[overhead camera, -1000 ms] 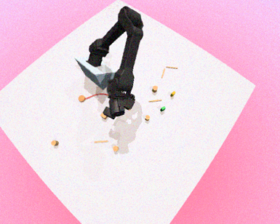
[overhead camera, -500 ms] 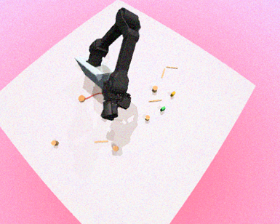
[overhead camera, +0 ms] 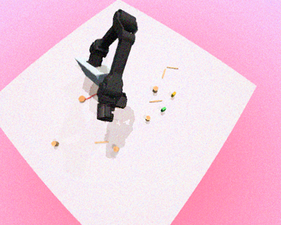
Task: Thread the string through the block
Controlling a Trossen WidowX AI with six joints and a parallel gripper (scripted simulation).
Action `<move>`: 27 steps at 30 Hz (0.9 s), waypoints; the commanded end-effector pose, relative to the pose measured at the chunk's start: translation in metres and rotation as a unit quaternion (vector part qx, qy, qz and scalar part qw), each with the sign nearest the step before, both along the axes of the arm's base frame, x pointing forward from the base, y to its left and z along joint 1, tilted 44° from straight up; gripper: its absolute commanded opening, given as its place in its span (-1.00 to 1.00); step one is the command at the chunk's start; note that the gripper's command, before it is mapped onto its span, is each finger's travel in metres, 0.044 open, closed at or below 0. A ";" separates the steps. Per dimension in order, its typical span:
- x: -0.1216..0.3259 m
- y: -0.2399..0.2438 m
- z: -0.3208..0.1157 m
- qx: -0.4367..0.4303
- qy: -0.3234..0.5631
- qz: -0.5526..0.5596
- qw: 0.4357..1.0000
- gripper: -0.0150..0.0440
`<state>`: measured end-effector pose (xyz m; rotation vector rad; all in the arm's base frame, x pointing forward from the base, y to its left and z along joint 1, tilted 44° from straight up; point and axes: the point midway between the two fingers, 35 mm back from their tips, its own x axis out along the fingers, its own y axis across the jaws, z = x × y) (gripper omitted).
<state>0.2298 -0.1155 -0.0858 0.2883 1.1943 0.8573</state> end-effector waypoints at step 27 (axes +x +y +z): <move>-0.033 -0.018 -0.020 0.010 -0.127 0.120 0.985 -0.49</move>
